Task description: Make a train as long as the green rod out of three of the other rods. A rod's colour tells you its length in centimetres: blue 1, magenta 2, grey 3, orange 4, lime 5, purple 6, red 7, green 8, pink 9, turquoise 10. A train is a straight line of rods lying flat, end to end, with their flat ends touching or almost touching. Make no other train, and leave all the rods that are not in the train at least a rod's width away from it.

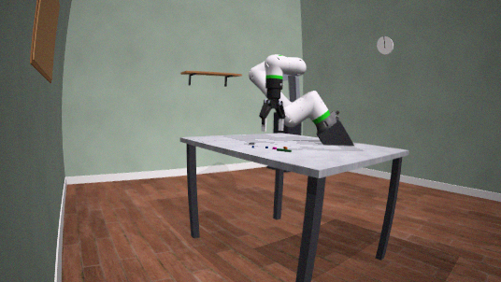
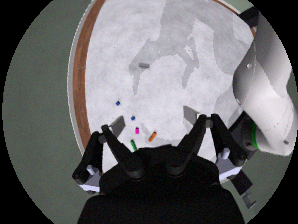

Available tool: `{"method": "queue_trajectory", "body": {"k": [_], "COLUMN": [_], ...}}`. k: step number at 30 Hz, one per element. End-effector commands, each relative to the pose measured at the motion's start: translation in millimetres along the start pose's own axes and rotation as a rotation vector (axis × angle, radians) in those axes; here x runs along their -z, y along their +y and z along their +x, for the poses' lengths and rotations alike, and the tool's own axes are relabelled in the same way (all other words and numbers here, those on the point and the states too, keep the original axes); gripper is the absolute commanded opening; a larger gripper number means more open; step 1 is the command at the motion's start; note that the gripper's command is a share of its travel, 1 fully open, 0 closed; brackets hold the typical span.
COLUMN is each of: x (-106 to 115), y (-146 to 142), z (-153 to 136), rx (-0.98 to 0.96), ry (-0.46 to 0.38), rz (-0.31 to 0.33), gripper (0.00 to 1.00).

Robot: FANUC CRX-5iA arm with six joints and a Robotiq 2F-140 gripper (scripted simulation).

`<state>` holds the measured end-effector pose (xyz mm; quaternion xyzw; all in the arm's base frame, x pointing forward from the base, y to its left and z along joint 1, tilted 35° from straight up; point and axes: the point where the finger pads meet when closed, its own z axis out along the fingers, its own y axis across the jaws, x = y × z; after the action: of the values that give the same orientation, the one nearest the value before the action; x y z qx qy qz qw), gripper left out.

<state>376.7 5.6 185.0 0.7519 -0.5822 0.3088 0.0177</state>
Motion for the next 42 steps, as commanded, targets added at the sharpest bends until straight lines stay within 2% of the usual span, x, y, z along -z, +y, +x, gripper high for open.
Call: {"method": "queue_trajectory", "body": {"k": [1,3,4,18,24,25,42], "x": [5.3,5.3,7.1,7.6,6.8,6.8,6.8], "y": [-28.6,-28.6,-41.9,-103.8,-111.3,-111.3,-111.3], "z": [6.2,6.2,9.9,32.3,35.7,35.7,35.7], "rx": [0.166,0.166,0.239,0.576,0.616,0.616,0.616], "ry": [-0.017,-0.017,-0.018,-0.015,-0.014,-0.014,-0.014], "rz": [-0.017,-0.017,-0.016,-0.011,-0.011,-0.011,-0.011], "gripper": [1.00,1.00,1.00,1.00,1.00,0.15,0.15]}}
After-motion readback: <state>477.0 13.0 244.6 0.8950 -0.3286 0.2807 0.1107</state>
